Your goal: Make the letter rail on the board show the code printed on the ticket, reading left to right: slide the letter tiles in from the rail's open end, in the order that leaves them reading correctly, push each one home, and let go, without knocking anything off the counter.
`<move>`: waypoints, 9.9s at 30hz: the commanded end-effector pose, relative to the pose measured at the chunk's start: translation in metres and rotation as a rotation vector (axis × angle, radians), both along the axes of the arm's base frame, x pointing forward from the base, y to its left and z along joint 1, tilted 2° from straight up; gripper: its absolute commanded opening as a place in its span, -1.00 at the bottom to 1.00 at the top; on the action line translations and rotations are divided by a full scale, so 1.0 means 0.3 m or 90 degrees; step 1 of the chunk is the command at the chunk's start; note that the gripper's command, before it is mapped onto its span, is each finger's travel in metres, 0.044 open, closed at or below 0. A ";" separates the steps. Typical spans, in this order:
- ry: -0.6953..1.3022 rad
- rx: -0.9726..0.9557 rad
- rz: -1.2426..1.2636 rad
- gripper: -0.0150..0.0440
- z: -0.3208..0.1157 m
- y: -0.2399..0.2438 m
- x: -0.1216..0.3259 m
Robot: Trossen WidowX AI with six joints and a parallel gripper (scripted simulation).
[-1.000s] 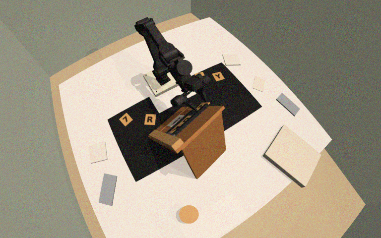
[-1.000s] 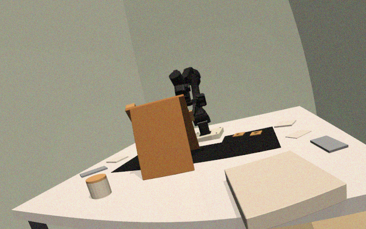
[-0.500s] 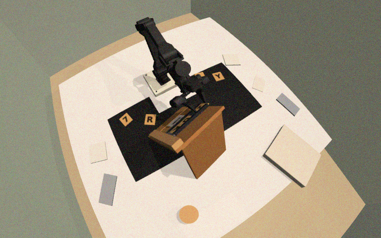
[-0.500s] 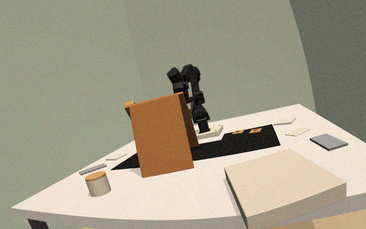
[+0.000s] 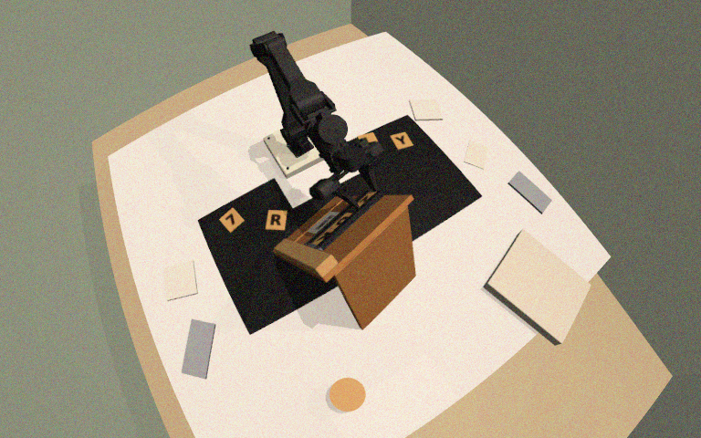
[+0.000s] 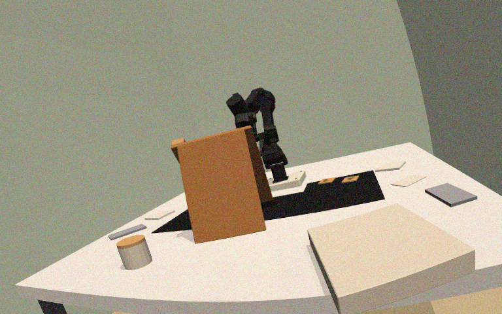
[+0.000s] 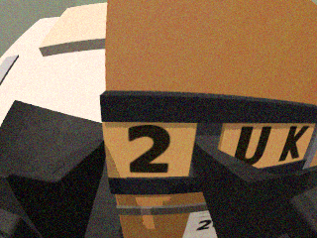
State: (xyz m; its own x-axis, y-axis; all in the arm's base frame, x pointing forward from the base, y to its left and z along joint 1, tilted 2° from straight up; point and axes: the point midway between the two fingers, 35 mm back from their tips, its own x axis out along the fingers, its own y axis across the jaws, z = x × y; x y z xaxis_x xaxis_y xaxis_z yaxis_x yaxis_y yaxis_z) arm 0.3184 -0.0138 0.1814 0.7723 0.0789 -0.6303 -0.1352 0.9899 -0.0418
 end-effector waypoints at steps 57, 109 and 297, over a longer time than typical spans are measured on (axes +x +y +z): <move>0.002 -0.001 0.005 0.51 0.053 -0.047 -0.058; 0.003 -0.001 0.001 -0.49 0.091 -0.054 -0.105; 0.076 0.023 0.005 1.00 0.404 -0.308 -0.253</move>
